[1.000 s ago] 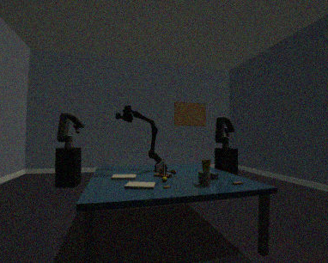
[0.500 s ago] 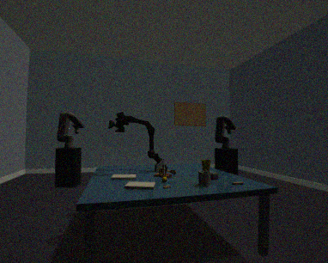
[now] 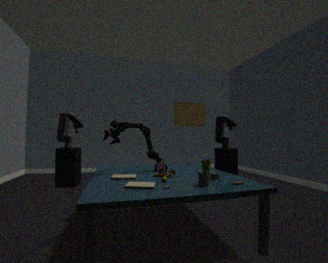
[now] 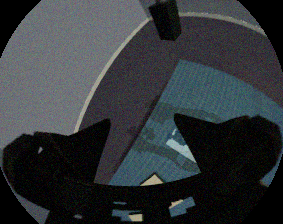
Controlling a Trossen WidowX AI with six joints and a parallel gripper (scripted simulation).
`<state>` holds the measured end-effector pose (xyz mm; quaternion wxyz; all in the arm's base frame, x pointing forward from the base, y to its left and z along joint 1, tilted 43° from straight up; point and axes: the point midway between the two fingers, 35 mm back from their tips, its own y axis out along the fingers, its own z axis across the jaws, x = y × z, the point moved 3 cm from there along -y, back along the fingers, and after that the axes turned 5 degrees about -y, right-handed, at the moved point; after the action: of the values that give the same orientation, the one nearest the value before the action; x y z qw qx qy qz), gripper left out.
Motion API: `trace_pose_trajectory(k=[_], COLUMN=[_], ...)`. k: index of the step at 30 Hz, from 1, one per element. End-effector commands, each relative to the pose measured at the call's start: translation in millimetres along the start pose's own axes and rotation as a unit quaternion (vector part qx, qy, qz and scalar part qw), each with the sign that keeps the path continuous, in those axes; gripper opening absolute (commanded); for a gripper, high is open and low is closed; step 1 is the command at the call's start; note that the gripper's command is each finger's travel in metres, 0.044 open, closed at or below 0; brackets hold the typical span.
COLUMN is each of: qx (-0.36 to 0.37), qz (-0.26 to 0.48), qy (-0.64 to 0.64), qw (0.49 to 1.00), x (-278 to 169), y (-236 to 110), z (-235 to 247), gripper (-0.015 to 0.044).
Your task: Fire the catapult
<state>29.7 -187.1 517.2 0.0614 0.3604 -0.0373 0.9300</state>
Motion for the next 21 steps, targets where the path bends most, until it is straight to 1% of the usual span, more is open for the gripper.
trace_pose_trajectory(k=[1,6,10,16,21], qx=[0.006,0.0,-0.008,-0.009,-0.025], qz=[0.061,0.138,0.201,0.292,0.345], qy=[0.012,0.016,0.012,-0.017,-0.031], qw=[0.998,0.99,0.979,0.956,0.938], x=[-41.4,-98.7,-149.9,-222.3,-270.5], y=[13.5,18.6,13.4,-13.1,-38.9], z=[9.1,17.4,22.1,26.3,21.1], gripper=[0.044,0.044,0.044,0.044,0.044])
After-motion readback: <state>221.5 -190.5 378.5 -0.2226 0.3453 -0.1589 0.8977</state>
